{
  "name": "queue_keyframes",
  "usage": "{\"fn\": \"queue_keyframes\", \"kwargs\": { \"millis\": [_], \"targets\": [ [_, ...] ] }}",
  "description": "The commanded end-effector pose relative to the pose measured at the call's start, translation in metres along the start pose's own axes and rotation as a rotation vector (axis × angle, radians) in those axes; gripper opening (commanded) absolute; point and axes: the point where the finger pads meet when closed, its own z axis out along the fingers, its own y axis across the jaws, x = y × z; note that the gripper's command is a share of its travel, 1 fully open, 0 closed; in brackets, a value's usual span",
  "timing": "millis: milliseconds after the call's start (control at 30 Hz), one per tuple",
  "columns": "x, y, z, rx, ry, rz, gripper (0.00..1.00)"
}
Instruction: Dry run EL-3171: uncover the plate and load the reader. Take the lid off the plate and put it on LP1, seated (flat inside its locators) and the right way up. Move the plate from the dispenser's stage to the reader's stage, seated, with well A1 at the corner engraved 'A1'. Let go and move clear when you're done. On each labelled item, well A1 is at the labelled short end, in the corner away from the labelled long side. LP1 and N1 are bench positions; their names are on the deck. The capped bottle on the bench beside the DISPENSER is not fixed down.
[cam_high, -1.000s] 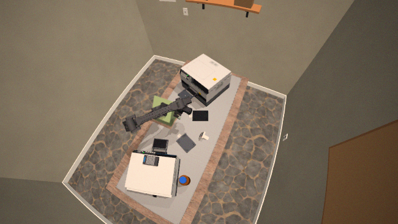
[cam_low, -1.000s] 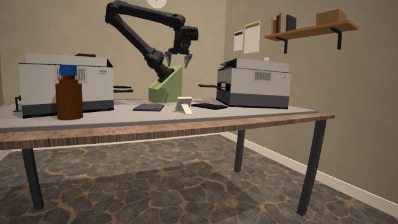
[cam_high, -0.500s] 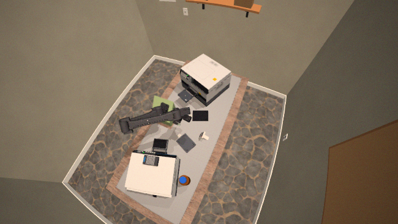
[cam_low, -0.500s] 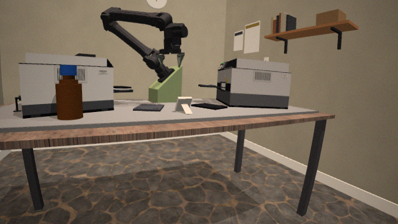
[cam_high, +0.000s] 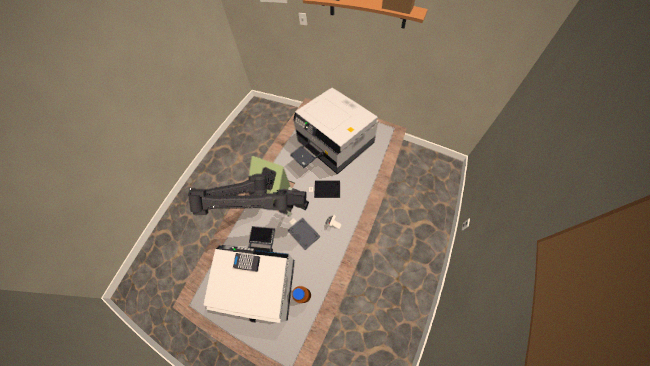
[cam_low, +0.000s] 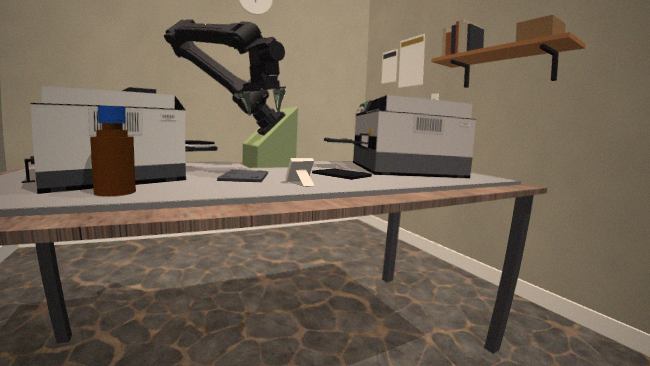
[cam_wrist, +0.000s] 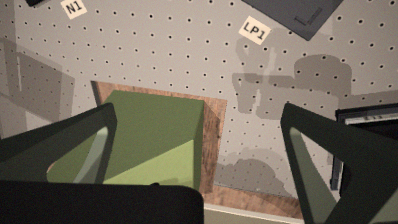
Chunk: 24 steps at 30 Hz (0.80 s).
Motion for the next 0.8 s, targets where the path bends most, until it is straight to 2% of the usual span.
{"fn": "queue_keyframes", "kwargs": {
  "millis": [0,100,267,400,500,533,667,700,767],
  "targets": [
    [-0.007,-0.013,-0.003,-0.015,-0.025,-0.064,1.0],
    [-0.005,-0.012,-0.002,-0.022,-0.032,-0.086,1.0],
    [0.0,-0.039,-0.003,-0.011,-0.028,-0.071,1.0],
    [0.0,-0.055,-0.007,-0.022,-0.061,-0.099,1.0],
    [0.001,-0.065,-0.006,-0.021,-0.058,-0.096,1.0],
    [0.002,-0.07,-0.005,-0.011,-0.065,-0.116,1.0],
    [0.003,-0.074,-0.007,-0.015,-0.068,-0.113,1.0],
    [0.005,-0.08,-0.008,0.001,-0.082,-0.13,1.0],
    [0.009,-0.089,-0.009,-0.001,-0.086,-0.119,1.0]
  ]
}}
